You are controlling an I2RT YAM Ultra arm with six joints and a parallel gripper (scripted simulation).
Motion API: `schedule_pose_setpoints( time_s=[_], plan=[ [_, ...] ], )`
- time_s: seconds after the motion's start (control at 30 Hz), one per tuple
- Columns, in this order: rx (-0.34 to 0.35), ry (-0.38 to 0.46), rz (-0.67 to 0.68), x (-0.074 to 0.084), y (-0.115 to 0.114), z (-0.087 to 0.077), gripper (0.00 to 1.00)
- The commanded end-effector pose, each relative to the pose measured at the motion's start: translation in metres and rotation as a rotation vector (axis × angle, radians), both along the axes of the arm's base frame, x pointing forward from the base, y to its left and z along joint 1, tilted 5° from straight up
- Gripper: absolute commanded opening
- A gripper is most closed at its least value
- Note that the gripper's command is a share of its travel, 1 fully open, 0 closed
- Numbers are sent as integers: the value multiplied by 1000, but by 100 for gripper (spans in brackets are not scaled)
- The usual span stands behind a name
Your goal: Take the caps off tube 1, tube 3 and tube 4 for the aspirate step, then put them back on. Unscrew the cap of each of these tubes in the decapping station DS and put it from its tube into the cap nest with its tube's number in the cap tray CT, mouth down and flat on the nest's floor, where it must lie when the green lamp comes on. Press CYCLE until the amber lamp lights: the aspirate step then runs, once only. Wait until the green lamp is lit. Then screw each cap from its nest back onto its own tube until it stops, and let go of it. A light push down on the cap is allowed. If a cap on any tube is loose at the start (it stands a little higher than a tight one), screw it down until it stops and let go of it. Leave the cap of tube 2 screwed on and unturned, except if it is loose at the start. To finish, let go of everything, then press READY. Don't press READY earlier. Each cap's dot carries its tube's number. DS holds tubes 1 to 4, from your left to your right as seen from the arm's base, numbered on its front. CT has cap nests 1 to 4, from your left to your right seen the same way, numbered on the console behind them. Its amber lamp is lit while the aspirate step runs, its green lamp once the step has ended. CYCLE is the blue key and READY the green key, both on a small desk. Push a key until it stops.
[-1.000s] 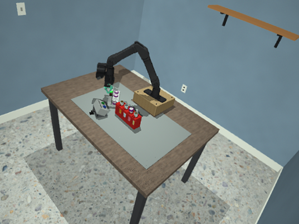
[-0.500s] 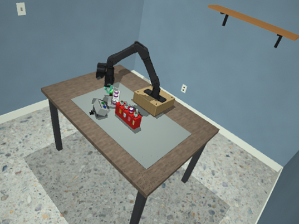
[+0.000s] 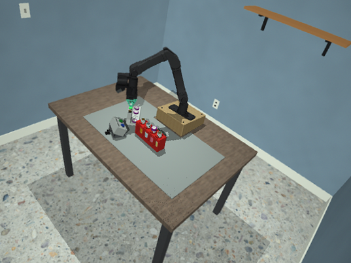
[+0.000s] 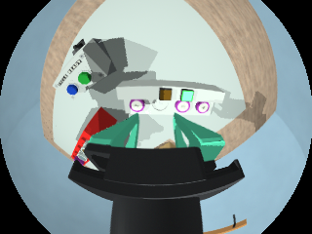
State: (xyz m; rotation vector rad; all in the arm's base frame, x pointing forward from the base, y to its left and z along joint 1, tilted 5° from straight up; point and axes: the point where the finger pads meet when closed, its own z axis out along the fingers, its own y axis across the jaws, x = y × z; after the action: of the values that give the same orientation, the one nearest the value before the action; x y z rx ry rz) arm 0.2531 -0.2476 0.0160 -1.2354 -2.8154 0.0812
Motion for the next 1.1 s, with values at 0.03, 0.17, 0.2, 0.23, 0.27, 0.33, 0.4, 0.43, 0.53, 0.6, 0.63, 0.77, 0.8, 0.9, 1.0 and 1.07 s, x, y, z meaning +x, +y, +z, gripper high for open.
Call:
schedule_pose_setpoints(
  time_s=[0.03,0.17,0.2,0.23,0.27,0.33,0.4,0.43,0.53,0.6,0.63,0.77,0.8,0.9,1.0,1.07],
  plan=[
    [-4,-9,-25,6,21,23,47],
    [-3,-9,-26,12,41,37,47],
    [-3,-9,-26,13,47,42,47],
    [-3,-9,-26,15,53,46,47],
    [-3,-9,-26,15,53,46,47],
    [-3,-9,-26,15,53,46,47],
    [-3,-9,-26,15,53,46,47],
    [-3,-9,-26,15,53,46,47],
    [-3,-9,-26,15,53,41,47],
    [-3,-9,-26,14,53,36,47],
    [-3,-9,-26,14,53,36,47],
    [-3,-9,-26,13,52,16,47],
    [-3,-9,-26,12,52,11,47],
    [-3,-9,-26,11,52,-4,47],
    [-3,-9,-26,10,51,-19,47],
    [-3,-9,-26,9,51,-29,47]
  ],
)
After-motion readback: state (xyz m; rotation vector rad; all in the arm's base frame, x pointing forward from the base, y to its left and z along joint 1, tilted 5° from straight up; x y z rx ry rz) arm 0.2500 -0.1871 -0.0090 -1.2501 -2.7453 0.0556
